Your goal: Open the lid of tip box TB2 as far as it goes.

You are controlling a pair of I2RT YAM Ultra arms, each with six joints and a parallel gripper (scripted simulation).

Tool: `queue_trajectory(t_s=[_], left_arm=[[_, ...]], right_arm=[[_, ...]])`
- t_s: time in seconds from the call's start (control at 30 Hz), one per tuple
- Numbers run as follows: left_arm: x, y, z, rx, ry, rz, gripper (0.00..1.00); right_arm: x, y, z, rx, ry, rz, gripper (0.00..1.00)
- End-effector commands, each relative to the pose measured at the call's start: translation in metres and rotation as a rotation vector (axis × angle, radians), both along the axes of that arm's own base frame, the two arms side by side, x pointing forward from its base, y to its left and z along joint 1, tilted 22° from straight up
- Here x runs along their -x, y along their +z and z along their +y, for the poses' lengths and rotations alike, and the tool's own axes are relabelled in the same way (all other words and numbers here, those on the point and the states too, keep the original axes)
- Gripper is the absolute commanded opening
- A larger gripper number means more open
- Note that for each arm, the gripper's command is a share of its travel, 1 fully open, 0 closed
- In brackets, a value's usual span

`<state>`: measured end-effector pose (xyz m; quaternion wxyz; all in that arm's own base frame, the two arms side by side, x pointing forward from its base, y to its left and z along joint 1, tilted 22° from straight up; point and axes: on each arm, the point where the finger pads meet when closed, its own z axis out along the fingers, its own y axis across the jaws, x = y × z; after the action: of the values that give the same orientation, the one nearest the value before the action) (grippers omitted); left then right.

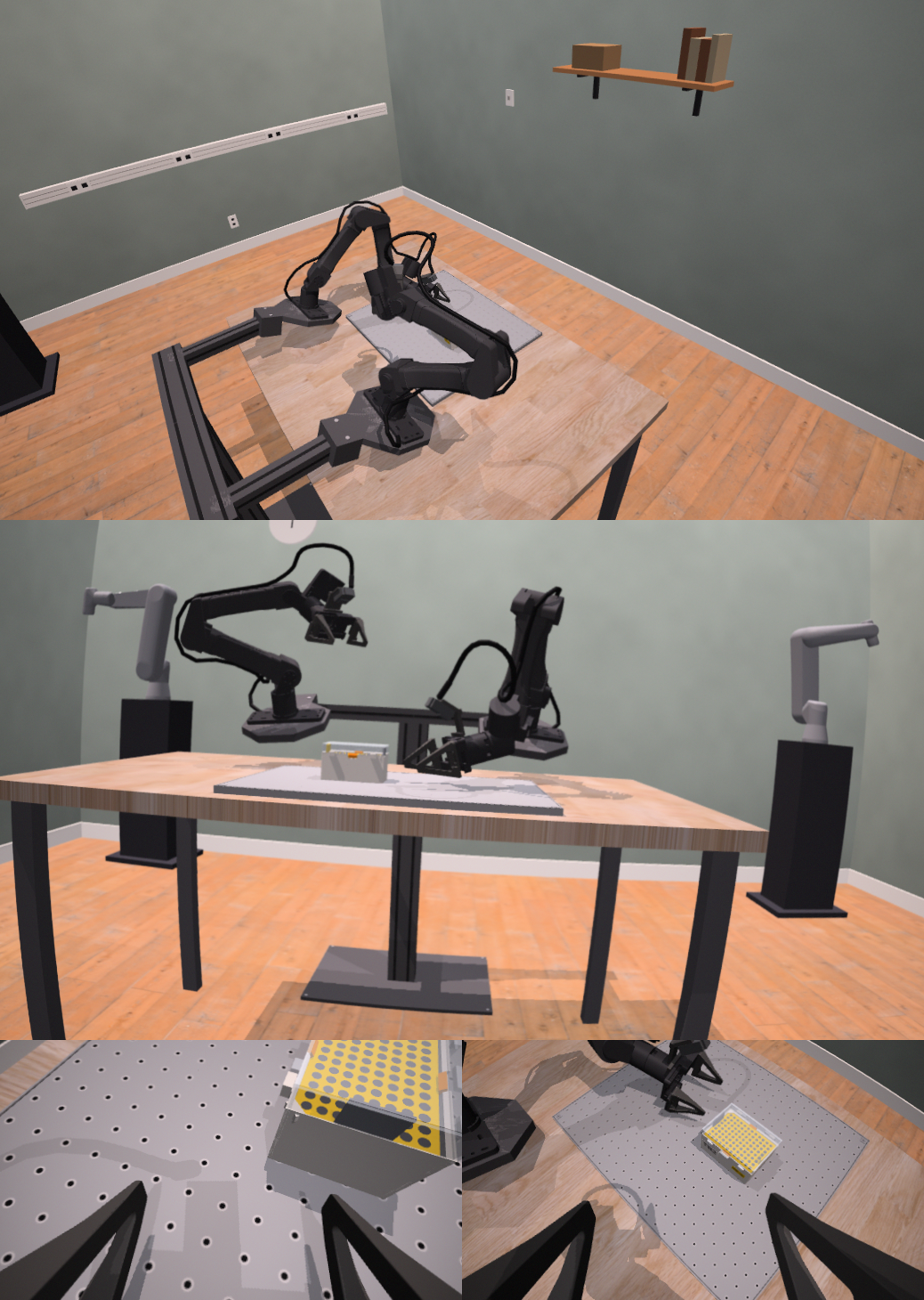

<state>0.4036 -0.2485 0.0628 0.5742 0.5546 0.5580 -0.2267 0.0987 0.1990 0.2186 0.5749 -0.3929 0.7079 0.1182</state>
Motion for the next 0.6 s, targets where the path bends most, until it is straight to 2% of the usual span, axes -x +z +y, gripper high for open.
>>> queue_trajectory(t_s=[0.0,0.53,0.57], left_arm=[[0.0065,0.0105,-0.0118,-0.01,-0.065,-0.003,1.0],[0.0028,0.0151,-0.0118,-0.004,-0.054,-0.018,1.0],[0.0046,0.0075,-0.0084,-0.009,-0.048,0.002,1.0]], right_arm=[[0.0012,0.0091,0.0006,-0.017,0.0,0.0,1.0],[0.0,0.0091,0.0,-0.012,-0.004,-0.004,1.0],[0.0,0.0091,0.0,-0.012,-0.004,-0.004,1.0]])
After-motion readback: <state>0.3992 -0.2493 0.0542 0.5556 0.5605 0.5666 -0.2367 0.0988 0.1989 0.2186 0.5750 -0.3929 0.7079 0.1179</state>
